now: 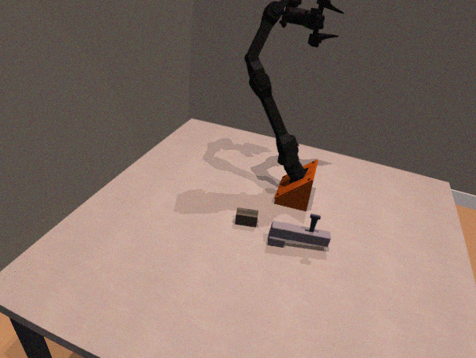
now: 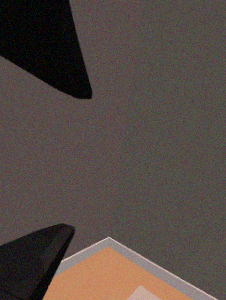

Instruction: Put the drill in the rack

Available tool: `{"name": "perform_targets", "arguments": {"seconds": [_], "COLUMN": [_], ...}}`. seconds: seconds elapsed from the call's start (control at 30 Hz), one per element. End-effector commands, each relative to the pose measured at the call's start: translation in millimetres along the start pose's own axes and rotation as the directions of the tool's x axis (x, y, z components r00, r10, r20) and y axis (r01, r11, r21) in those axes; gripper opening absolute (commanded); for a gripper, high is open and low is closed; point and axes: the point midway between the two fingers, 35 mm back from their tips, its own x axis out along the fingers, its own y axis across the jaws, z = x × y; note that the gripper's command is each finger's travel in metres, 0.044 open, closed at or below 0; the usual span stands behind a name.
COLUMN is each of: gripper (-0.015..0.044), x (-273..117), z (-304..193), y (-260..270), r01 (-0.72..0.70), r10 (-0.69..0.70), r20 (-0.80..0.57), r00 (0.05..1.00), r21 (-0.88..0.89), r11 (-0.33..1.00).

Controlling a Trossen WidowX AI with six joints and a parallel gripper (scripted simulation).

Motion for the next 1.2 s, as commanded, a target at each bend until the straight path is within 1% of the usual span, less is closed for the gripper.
{"name": "perform_targets", "arguments": {"seconds": [0.0, 0.27, 0.33, 0.47, 0.57, 0.77, 0.9, 1.03, 1.17], "gripper": [0.0374, 0.0164, 0.0111, 0.0006, 0.0000, 0.0000, 0.0000, 0.0000, 0.0000], "x": [0.0, 1.7, 14.9, 48.2, 66.5, 82.2, 83.8, 79.3, 66.9], "z": [0.0, 2.5, 23.2, 89.0, 140.1, 236.1, 290.9, 350.0, 401.3], "y": [0.0, -0.1, -1.0, -9.3, -20.9, -53.2, -81.4, -123.0, -171.4], "r01": [0.000, 0.003, 0.027, 0.119, 0.201, 0.355, 0.454, 0.576, 0.687], "r10": [0.000, -0.003, -0.026, -0.110, -0.183, -0.328, -0.425, -0.548, -0.666], "r20": [0.000, 0.007, 0.062, 0.216, 0.315, 0.436, 0.483, 0.514, 0.506], "r00": [1.000, 1.000, 0.998, 0.970, 0.931, 0.838, 0.765, 0.660, 0.547], "r21": [0.000, -0.001, -0.012, -0.028, -0.025, 0.020, 0.062, 0.122, 0.184], "r11": [1.000, 1.000, 1.000, 0.993, 0.979, 0.935, 0.889, 0.808, 0.704]}}
